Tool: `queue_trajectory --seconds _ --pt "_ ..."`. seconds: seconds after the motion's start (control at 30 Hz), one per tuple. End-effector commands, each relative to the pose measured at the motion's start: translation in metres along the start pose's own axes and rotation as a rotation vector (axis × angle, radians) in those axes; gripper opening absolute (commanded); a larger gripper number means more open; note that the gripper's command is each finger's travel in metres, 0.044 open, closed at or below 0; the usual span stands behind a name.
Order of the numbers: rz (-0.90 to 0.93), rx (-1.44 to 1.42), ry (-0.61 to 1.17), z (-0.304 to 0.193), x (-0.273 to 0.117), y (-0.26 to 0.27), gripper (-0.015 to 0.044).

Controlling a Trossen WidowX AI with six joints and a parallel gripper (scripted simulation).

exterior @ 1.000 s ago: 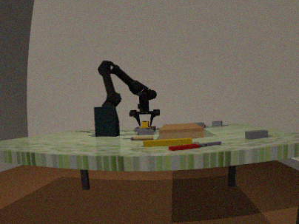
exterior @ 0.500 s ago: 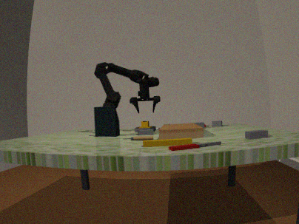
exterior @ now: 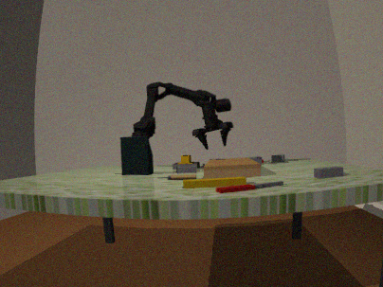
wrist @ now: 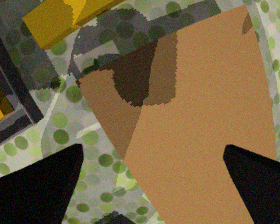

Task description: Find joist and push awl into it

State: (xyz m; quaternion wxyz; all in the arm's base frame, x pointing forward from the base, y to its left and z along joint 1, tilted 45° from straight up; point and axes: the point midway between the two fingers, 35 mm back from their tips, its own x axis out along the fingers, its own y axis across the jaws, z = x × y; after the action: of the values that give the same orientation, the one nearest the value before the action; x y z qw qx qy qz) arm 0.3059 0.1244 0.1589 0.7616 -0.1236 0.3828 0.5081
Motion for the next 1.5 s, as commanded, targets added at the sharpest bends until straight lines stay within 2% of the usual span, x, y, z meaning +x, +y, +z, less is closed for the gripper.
queue_trajectory --seconds 0.0,0.2,0.4,0.6,0.83,1.47 --pt "-0.047 0.176 0.081 -0.045 0.003 -0.057 0.044" --pt "-0.064 0.426 0.16 -0.125 0.003 -0.121 0.044" --pt "-0.044 0.658 0.209 -0.219 0.0 -0.156 0.044" --pt "0.012 0.833 0.237 -0.319 0.004 -0.165 0.044" --pt "0.103 1.029 0.205 -0.424 0.028 -0.148 0.044" --pt "0.113 1.047 0.199 -0.433 0.047 -0.143 0.044"
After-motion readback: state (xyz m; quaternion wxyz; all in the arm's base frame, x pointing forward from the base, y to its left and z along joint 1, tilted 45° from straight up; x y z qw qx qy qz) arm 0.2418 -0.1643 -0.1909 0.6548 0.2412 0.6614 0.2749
